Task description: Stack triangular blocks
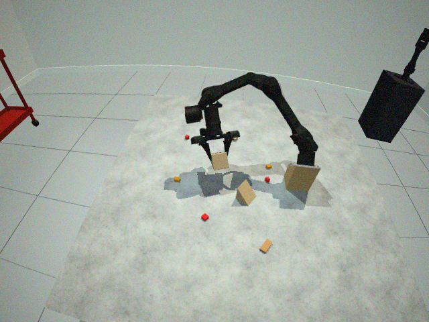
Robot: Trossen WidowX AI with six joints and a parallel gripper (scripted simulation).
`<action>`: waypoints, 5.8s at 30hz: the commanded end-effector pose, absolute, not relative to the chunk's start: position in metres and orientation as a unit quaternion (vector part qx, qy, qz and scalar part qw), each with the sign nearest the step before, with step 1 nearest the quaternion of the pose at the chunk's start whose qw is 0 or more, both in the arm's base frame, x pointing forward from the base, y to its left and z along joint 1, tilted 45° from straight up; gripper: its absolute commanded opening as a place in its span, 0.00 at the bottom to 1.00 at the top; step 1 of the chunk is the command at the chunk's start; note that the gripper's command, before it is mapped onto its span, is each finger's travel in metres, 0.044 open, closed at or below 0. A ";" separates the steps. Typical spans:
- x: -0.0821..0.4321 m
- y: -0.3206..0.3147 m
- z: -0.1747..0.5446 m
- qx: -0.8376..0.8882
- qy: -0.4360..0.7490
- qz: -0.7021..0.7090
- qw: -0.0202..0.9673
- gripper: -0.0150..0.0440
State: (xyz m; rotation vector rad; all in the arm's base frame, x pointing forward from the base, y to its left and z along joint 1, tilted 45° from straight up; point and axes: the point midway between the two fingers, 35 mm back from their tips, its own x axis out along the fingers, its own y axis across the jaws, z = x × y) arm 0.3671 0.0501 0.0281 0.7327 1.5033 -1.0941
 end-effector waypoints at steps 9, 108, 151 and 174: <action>0.358 0.058 0.017 0.148 0.618 -0.444 0.631 0.25; 0.199 0.114 -0.075 -0.103 0.547 -0.399 0.729 0.25; 0.214 0.088 -0.093 -0.106 0.545 -0.400 0.729 0.25; 0.220 0.078 -0.101 -0.107 0.545 -0.401 0.729 0.25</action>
